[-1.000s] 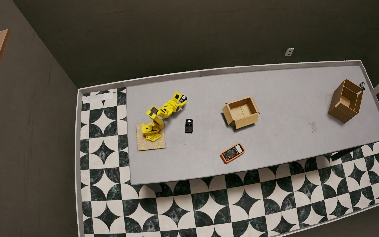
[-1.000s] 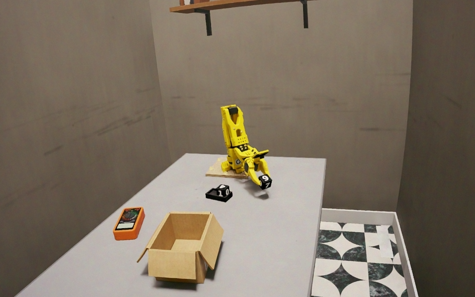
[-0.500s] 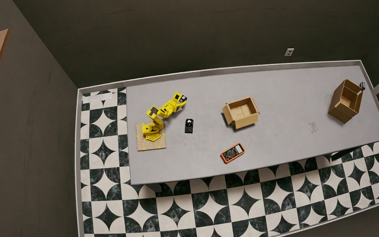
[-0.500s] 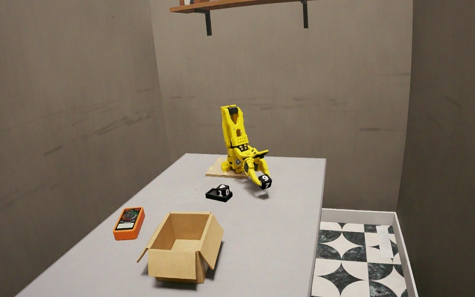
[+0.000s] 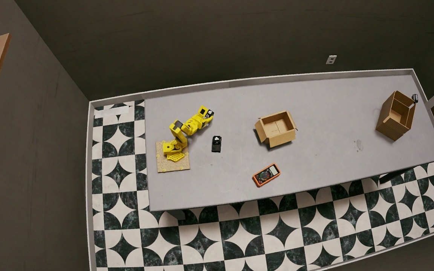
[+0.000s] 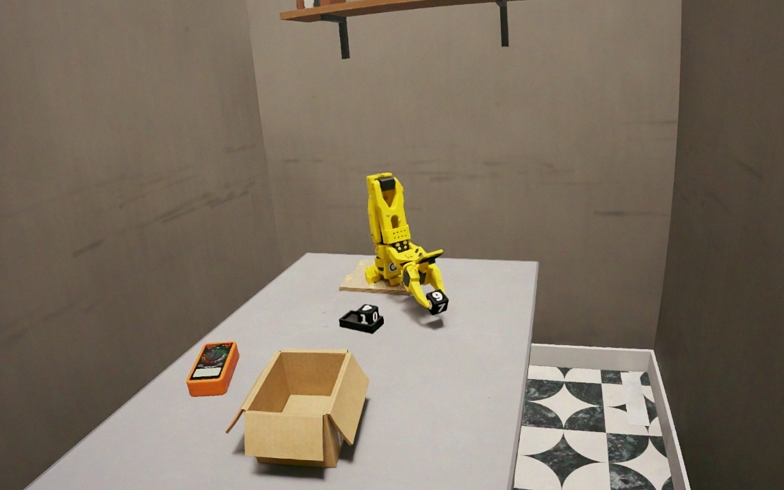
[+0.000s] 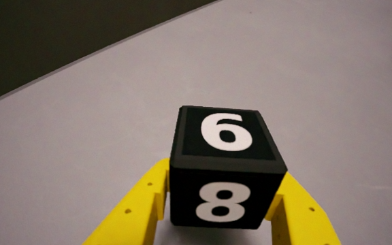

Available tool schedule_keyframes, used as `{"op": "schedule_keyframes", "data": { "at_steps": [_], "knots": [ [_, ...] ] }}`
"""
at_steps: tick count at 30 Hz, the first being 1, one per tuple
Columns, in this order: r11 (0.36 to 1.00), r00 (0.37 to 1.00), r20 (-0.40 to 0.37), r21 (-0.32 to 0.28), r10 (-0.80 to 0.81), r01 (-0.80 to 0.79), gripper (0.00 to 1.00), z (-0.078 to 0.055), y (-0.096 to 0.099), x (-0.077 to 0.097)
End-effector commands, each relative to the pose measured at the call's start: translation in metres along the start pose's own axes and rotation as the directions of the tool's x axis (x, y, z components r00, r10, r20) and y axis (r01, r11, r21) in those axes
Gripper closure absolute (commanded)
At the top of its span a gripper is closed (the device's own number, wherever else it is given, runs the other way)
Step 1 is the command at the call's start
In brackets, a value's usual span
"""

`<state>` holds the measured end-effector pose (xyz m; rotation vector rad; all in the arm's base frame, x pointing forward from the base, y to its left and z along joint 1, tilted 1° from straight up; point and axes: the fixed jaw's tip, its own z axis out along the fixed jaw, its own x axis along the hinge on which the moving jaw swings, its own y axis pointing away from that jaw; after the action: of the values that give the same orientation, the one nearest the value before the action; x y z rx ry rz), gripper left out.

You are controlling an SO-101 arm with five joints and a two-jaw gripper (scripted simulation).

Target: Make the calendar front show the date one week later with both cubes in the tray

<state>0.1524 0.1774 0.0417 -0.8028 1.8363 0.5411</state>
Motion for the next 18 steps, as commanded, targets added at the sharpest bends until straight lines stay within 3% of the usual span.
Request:
{"op": "schedule_keyframes", "data": {
  "at_steps": [1,18],
  "knots": [
    [1.0,1.0,0.006,-0.009,0.009,-0.009,1.0,-0.0003,0.0023,-0.0002],
    [1.0,1.0,0.006,-0.009,0.009,-0.009,1.0,0.0019,0.0022,0.0053]
  ]
}}
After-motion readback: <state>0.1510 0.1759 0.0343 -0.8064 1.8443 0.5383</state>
